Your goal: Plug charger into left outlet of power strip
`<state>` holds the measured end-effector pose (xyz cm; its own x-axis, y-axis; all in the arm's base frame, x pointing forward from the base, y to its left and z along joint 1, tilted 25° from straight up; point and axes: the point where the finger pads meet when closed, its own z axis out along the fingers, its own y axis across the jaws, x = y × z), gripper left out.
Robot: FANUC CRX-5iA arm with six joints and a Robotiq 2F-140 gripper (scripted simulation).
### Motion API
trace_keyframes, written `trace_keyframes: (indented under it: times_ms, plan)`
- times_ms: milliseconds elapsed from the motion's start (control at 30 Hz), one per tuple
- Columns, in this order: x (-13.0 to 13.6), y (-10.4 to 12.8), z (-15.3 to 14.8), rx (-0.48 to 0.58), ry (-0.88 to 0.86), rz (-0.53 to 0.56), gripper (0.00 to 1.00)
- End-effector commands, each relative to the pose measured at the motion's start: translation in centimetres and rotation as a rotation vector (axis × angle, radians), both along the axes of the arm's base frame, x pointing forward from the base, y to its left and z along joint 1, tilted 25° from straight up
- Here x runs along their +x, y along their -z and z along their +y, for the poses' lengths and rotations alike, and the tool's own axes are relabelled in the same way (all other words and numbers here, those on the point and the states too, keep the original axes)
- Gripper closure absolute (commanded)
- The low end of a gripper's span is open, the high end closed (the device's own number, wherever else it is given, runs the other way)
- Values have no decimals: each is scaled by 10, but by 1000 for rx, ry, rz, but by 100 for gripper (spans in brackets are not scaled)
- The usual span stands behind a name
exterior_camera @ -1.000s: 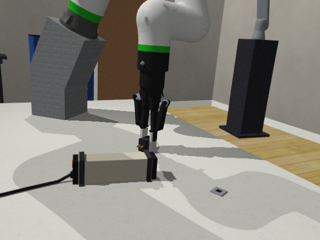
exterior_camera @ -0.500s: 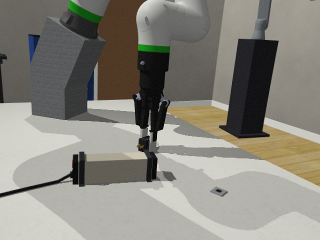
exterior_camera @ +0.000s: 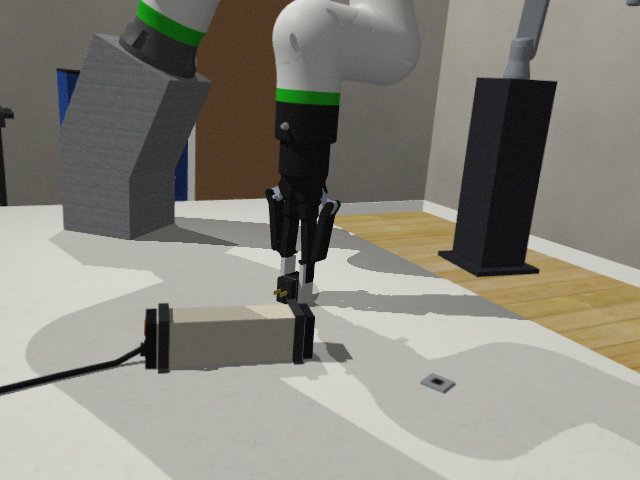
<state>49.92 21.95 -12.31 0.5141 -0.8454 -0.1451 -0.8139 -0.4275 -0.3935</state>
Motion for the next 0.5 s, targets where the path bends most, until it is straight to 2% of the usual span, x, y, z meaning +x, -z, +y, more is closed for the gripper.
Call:
trace_keyframes:
  times_ms: [0, 467]
  plan:
    - [0, -1, 0, 0, 0, -1, 90]
    - [-3, -10, -4, 0, 0, -1, 90]
